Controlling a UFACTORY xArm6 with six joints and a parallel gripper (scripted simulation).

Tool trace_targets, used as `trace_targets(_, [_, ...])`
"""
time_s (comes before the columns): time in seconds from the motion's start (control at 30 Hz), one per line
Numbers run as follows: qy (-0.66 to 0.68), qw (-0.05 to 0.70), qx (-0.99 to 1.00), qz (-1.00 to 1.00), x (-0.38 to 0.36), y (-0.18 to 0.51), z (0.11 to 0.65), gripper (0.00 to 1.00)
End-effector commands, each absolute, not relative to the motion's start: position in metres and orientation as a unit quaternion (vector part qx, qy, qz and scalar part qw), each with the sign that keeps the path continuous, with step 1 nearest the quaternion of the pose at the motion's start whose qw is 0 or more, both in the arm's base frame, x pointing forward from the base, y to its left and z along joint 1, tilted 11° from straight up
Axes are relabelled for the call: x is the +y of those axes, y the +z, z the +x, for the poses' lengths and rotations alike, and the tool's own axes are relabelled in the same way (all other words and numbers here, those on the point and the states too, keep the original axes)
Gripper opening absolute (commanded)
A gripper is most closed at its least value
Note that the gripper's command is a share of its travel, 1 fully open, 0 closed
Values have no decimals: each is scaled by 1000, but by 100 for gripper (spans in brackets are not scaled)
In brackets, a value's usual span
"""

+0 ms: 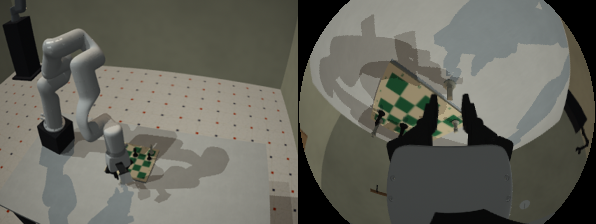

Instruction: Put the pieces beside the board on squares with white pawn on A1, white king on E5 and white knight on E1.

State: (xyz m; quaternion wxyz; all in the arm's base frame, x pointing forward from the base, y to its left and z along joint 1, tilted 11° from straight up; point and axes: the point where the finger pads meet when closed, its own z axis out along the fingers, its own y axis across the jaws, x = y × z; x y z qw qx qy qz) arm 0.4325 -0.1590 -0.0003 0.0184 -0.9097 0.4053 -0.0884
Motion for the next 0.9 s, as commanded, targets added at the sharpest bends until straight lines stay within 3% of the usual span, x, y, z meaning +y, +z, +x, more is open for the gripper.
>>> trace_targets(0.0, [-90,19,405,-910,-159,1,434,37])
trace_targets(0.87, [-90,19,405,-910,-161,-30,439,37])
